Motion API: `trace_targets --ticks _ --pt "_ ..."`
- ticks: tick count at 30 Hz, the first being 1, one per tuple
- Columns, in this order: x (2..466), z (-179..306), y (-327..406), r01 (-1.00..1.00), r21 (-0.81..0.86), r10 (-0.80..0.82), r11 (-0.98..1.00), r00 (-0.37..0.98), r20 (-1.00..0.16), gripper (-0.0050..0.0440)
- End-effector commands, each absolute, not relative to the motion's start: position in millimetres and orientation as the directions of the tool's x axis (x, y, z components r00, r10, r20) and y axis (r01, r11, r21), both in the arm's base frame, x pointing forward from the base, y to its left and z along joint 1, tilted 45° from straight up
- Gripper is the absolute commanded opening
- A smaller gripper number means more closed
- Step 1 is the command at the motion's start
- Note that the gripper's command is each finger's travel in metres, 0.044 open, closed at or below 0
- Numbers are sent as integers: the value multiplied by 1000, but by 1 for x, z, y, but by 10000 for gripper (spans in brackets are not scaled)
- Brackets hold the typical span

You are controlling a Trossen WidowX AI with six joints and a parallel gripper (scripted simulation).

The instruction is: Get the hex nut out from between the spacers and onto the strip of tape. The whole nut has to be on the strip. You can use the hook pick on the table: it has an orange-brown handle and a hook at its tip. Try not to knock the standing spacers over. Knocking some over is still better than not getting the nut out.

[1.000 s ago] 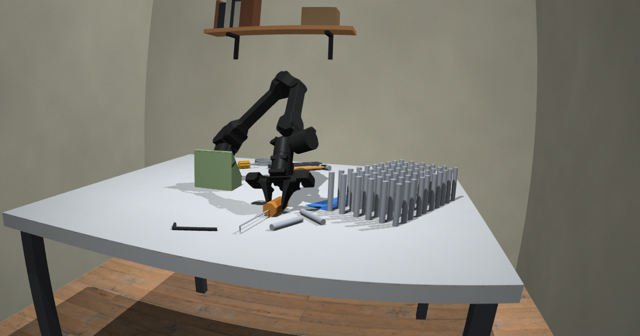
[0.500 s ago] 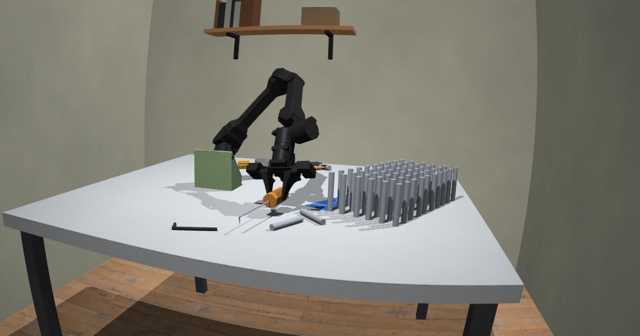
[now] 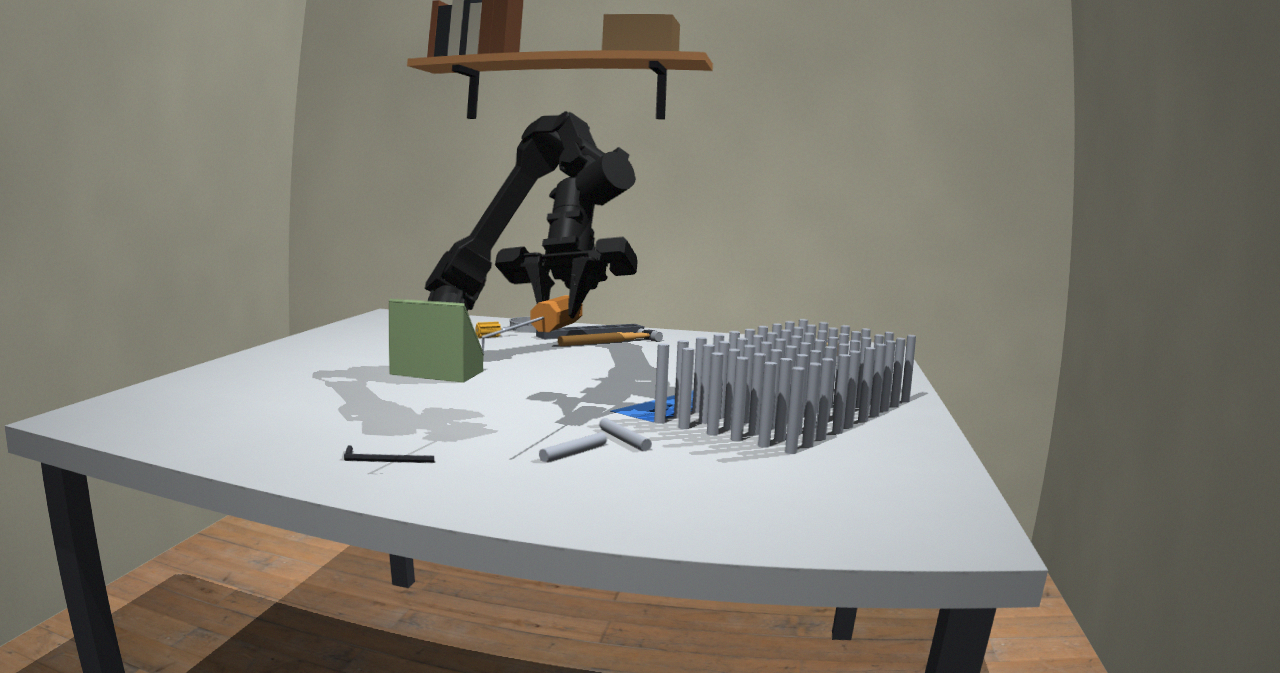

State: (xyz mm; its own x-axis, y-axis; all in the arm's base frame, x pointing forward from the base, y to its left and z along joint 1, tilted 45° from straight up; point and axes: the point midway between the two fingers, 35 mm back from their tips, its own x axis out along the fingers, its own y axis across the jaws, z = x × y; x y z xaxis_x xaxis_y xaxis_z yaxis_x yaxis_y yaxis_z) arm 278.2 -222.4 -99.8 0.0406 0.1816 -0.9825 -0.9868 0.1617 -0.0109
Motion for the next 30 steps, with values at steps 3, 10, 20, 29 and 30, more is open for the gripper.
trace_targets --ticks 3,10,20,29,30 --pt "281 -60 -255 -986 -46 139 160 69 -988 -50" --pt "279 -59 -242 -989 -44 169 139 67 -983 -50" --pt "291 -14 -213 -987 -162 196 22 163 -967 -50" --pt "296 17 -189 -966 -249 222 -63 230 -948 -50" --pt "297 21 -185 -962 -262 226 -76 239 -944 -50"
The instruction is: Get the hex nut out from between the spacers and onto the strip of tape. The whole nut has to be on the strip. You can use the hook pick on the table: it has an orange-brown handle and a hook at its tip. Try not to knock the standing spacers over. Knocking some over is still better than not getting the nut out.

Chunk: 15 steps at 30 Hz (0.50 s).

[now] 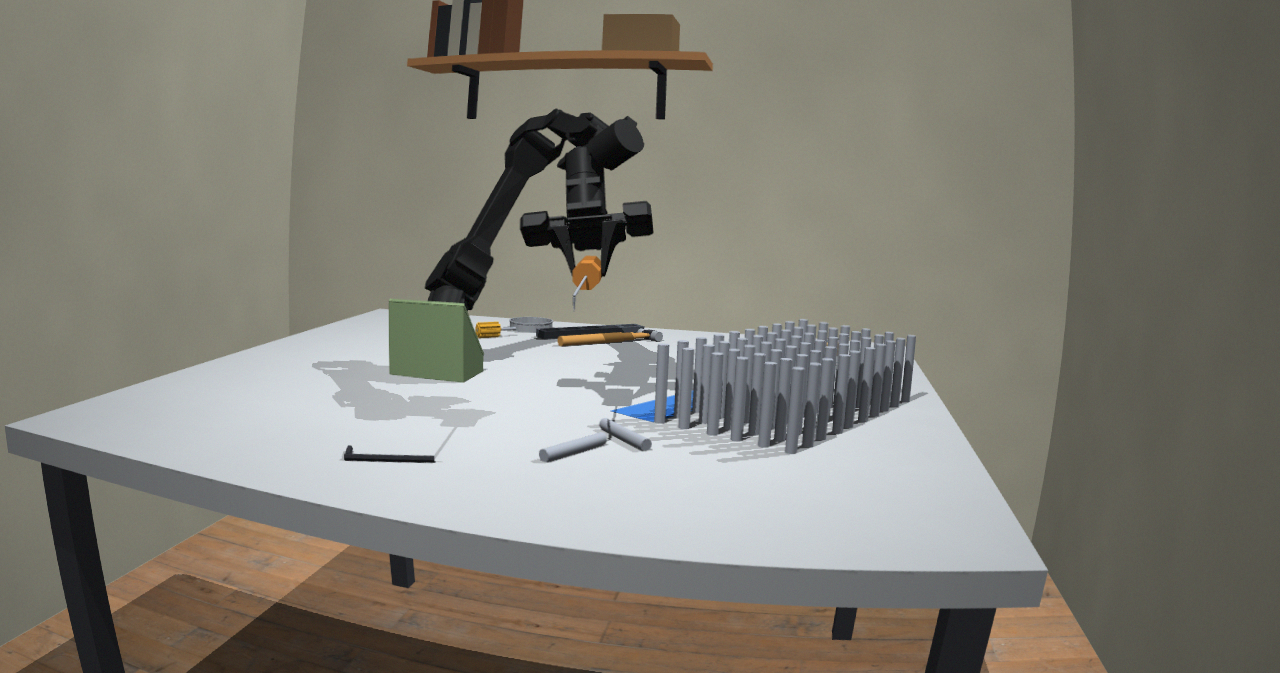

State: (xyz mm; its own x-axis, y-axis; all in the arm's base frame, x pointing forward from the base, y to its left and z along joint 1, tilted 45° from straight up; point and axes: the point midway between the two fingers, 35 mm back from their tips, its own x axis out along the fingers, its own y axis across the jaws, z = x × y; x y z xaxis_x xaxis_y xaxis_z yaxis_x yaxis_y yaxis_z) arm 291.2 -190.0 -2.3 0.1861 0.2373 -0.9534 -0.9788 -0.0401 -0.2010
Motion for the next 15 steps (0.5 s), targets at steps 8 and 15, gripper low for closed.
trace_targets --ticks 8,15 --pt "298 50 -160 -923 -348 257 -162 301 -918 -50" --pt "296 72 -137 -876 -420 287 -236 350 -891 -50"
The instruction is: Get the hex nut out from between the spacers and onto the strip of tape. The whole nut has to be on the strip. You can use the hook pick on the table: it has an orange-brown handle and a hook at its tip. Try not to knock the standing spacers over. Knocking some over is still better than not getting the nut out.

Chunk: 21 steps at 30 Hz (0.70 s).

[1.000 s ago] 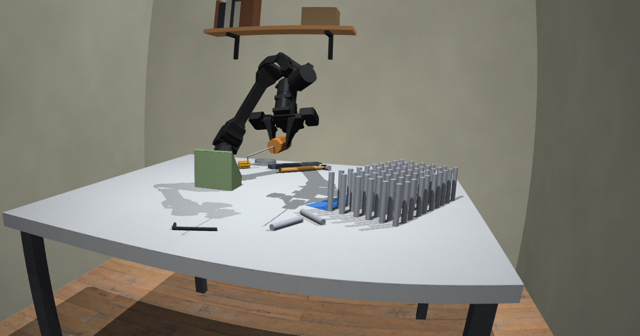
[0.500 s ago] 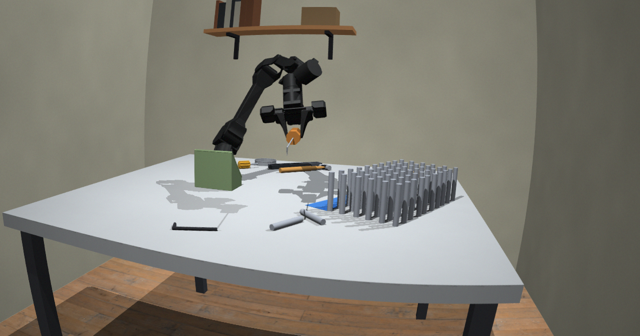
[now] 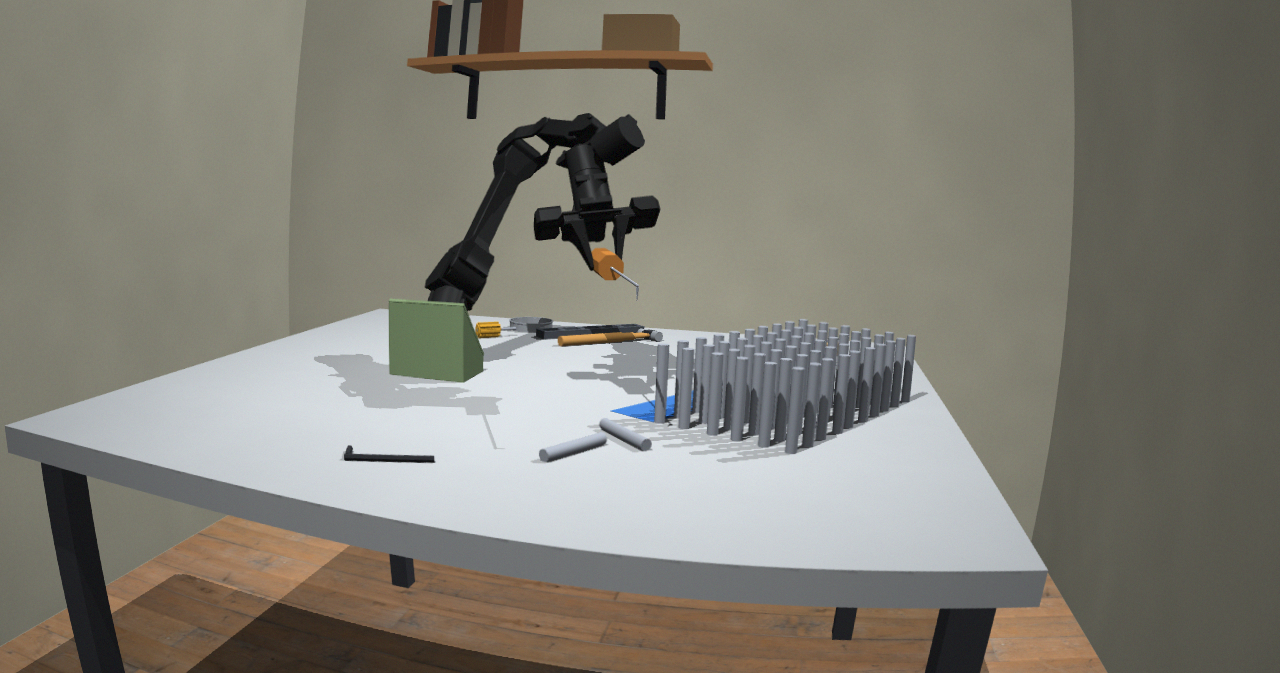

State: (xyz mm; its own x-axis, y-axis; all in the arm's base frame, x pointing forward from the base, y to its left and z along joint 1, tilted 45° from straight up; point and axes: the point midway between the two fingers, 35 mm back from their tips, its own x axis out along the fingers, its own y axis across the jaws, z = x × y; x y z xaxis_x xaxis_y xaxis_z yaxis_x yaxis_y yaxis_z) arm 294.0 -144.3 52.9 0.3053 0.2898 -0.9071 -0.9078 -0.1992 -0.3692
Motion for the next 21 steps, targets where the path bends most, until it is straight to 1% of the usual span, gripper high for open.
trace_targets --ticks 1,9,11,21 --pt "295 76 -134 -867 -432 292 -248 358 -887 -50" --pt "289 103 -104 -781 -523 337 -343 417 -844 -50" --pt "289 103 -104 -781 -523 337 -343 417 -844 -50" --pt "276 132 -68 -641 -621 397 -450 479 -783 -50"
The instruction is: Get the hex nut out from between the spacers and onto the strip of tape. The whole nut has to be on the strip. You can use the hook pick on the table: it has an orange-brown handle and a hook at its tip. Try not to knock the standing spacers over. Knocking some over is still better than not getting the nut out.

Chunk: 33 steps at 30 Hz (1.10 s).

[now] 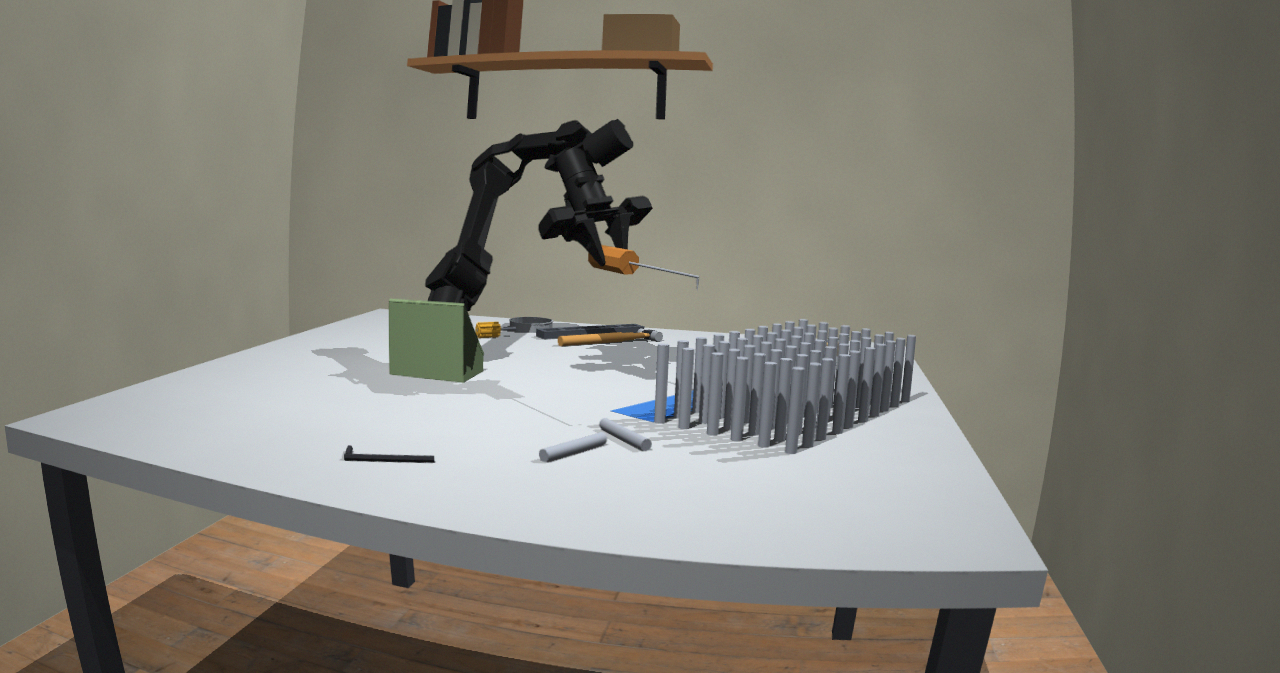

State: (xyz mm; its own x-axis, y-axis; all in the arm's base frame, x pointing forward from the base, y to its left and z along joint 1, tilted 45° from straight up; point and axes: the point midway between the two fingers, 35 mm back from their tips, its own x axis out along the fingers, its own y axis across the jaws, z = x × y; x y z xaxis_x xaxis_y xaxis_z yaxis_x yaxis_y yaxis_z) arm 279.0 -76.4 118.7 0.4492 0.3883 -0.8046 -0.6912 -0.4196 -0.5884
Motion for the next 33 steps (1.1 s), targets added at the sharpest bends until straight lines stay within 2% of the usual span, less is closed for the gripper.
trace_targets --ticks 1,16,33 --pt "274 135 -65 -626 -630 404 -460 485 -776 -50" --pt "259 156 -34 -475 -696 457 -539 529 -715 -50" --pt "271 107 8 -485 -672 441 -560 513 -737 -50"
